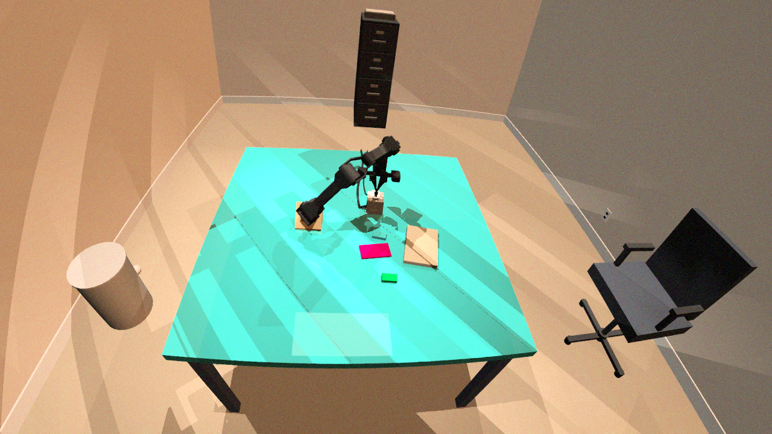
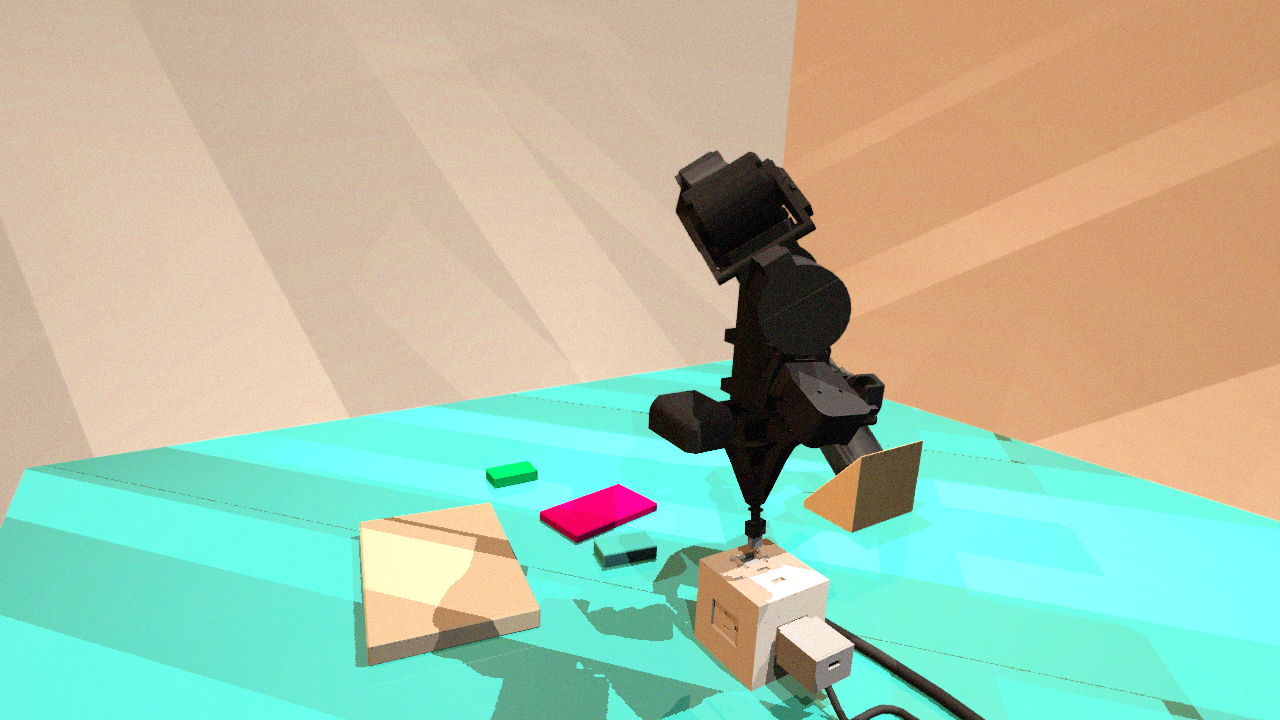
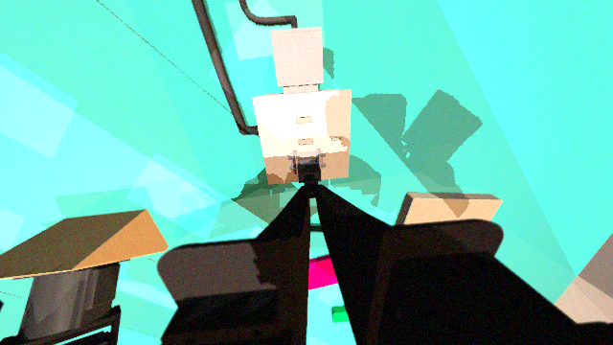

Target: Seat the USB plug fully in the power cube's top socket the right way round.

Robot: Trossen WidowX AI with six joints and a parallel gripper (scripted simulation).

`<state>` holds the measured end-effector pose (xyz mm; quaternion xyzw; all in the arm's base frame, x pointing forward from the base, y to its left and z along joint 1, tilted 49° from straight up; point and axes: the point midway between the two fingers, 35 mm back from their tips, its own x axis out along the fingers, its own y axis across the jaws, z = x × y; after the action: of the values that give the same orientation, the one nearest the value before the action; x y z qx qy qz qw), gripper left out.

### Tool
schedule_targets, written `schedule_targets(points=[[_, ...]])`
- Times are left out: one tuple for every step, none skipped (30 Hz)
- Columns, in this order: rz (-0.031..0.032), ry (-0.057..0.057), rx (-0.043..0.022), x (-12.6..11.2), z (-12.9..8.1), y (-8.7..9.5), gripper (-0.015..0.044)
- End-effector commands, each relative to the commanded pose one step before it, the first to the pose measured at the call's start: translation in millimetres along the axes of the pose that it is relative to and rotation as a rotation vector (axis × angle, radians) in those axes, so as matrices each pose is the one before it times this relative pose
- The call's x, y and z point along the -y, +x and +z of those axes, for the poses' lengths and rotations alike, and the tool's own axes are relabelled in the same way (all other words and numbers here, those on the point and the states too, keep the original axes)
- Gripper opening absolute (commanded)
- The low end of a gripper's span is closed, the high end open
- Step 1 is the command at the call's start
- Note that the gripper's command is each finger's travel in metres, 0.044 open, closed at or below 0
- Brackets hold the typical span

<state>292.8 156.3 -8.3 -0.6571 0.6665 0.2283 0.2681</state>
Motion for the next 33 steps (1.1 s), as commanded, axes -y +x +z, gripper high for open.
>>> schedule_targets(points=[[-0.00409, -0.0054, -0.0061, 0.28, -0.73, 1.31, 0.0], [-0.00001, -0.0003, -0.00039, 0.0, -0.07, 0.12, 0.0], [-0.00001, -0.0003, -0.00039, 0.0, -0.07, 0.12, 0.0], [-0.00001, -0.0003, -0.00039, 0.0, -0.07, 0.12, 0.0], [-0.00001, -0.0003, -0.00039, 0.0, -0.07, 0.12, 0.0], [-0.00001, -0.0003, -0.00039, 0.0, -0.07, 0.12, 0.0], [-0.00001, -0.0003, -0.00039, 0.0, -0.07, 0.12, 0.0], [-0.00001, -0.0003, -0.00039, 0.0, -0.07, 0.12, 0.0], [-0.00001, -0.0003, -0.00039, 0.0, -0.07, 0.12, 0.0], [-0.00001, -0.0003, -0.00039, 0.0, -0.07, 0.12, 0.0], [-0.00001, -0.0003, -0.00039, 0.0, -0.07, 0.12, 0.0], [-0.00001, -0.0003, -0.00039, 0.0, -0.07, 0.12, 0.0], [-0.00001, -0.0003, -0.00039, 0.0, -0.07, 0.12, 0.0], [-0.00001, -0.0003, -0.00039, 0.0, -0.07, 0.12, 0.0], [-0.00001, -0.0003, -0.00039, 0.0, -0.07, 0.12, 0.0], [-0.00001, -0.0003, -0.00039, 0.0, -0.07, 0.12, 0.0], [-0.00001, -0.0003, -0.00039, 0.0, -0.07, 0.12, 0.0], [-0.00002, -0.0003, -0.00039, 0.0, -0.07, 0.12, 0.0], [-0.00002, -0.0003, -0.00039, 0.0, -0.07, 0.12, 0.0], [-0.00002, -0.0003, -0.00039, 0.0, -0.07, 0.12, 0.0], [-0.00002, -0.0003, -0.00039, 0.0, -0.07, 0.12, 0.0], [-0.00002, -0.0003, -0.00039, 0.0, -0.07, 0.12, 0.0], [-0.00002, -0.0003, -0.00039, 0.0, -0.07, 0.12, 0.0], [-0.00002, -0.0003, -0.00039, 0.0, -0.06, 0.12, 0.0], [-0.00002, -0.0003, -0.00039, 0.0, -0.06, 0.12, 0.0], [-0.00002, -0.0003, -0.00039, 0.0, -0.06, 0.12, 0.0], [-0.00002, -0.0003, -0.00039, 0.0, -0.06, 0.12, 0.0], [-0.00002, -0.0003, -0.00039, 0.0, -0.06, 0.12, 0.0], [-0.00002, -0.0003, -0.00039, 0.0, -0.06, 0.12, 0.0], [-0.00002, -0.0003, -0.00039, 0.0, -0.06, 0.12, 0.0], [-0.00002, -0.0003, -0.00039, 0.0, -0.06, 0.12, 0.0], [-0.00002, -0.0003, -0.00039, 0.0, -0.06, 0.12, 0.0], [-0.00002, -0.0003, -0.00039, 0.0, -0.06, 0.12, 0.0]])
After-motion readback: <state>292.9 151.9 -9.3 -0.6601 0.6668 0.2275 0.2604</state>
